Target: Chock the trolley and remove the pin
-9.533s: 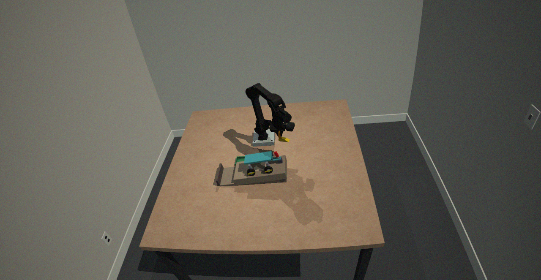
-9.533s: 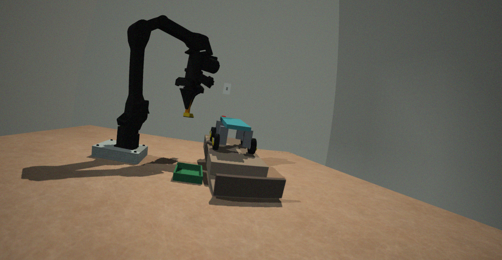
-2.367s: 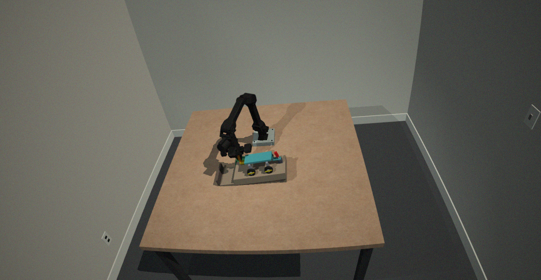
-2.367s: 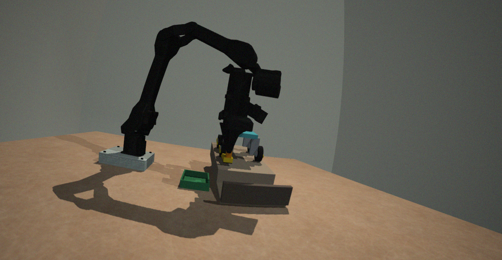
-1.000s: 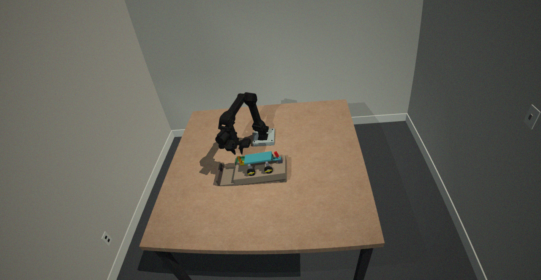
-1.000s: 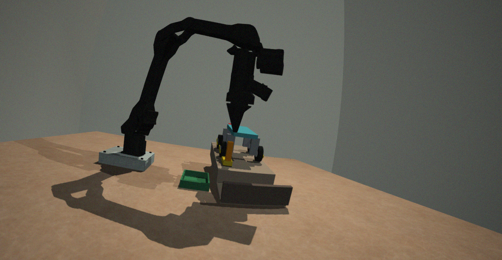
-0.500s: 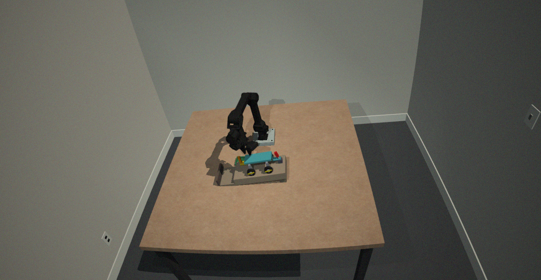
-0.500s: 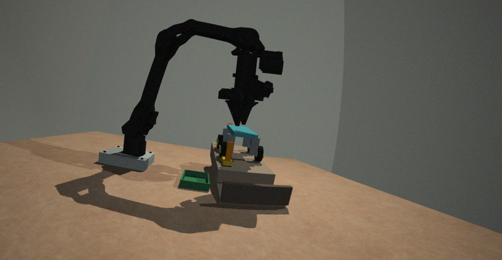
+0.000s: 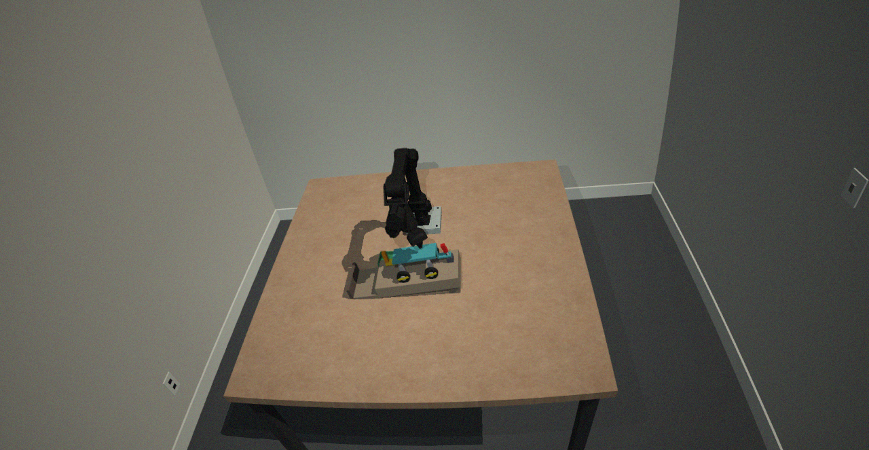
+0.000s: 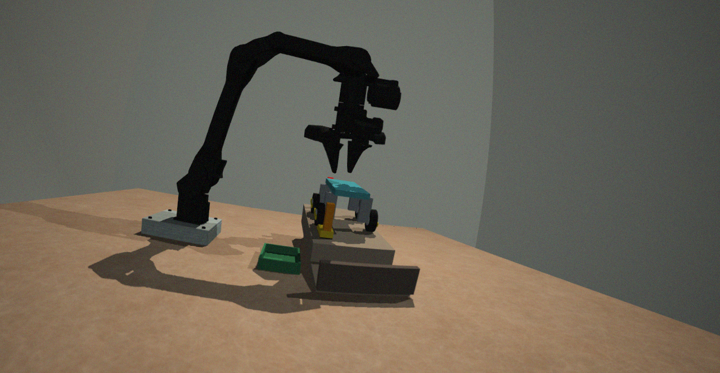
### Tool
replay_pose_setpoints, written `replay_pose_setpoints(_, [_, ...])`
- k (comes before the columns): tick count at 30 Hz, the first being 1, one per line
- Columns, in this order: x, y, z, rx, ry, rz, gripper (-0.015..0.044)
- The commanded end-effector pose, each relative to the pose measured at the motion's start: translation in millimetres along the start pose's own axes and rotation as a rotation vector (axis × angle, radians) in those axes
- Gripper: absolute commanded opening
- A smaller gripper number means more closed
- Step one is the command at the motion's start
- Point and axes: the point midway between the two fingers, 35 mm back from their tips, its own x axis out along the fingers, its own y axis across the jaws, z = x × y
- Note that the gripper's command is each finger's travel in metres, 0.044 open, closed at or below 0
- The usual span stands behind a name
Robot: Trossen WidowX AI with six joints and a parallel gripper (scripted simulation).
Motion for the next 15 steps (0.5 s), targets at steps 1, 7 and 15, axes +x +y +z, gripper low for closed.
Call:
replay_pose_setpoints(1, [1.4,10.2,-23.6,0.16,0.037,-0.004,0.019])
replay_pose_setpoints(7, [2.6,19.3,-54.1,0.369,0.076,-0.022,0.019])
replay_pose_setpoints(15, [3.1,22.6,-67.8,0.451,0.092,-0.035,0.019])
